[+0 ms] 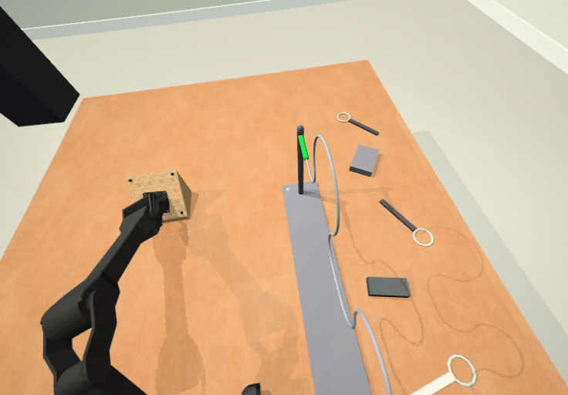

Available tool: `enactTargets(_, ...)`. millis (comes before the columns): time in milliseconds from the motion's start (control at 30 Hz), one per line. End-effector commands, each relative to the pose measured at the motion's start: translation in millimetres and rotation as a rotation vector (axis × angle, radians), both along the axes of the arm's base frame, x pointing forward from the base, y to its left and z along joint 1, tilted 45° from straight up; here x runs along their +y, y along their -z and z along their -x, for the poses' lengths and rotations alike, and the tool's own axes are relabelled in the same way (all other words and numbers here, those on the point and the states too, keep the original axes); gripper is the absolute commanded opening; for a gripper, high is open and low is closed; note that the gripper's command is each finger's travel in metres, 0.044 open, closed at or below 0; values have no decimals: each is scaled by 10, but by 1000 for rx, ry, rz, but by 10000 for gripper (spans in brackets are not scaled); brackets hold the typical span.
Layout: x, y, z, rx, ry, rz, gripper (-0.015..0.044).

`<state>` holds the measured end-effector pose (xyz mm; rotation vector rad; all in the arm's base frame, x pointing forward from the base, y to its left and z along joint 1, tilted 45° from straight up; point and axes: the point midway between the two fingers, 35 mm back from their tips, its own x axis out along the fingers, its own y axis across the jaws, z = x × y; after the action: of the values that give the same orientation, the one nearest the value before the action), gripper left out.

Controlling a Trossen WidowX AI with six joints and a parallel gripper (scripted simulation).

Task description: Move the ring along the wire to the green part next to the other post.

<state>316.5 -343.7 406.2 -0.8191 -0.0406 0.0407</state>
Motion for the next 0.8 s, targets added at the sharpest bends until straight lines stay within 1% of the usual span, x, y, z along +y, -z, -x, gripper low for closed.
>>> enactTargets(0, 161, -148, -196, -4, -13, 1, 160)
enactTargets(100, 329, -295, -373, -6, -13, 0, 160)
enactTargets(167, 369, -327, -410, -6, -13, 0, 160)
enactTargets(767, 363, -345, -617, -8, -13, -1, 160)
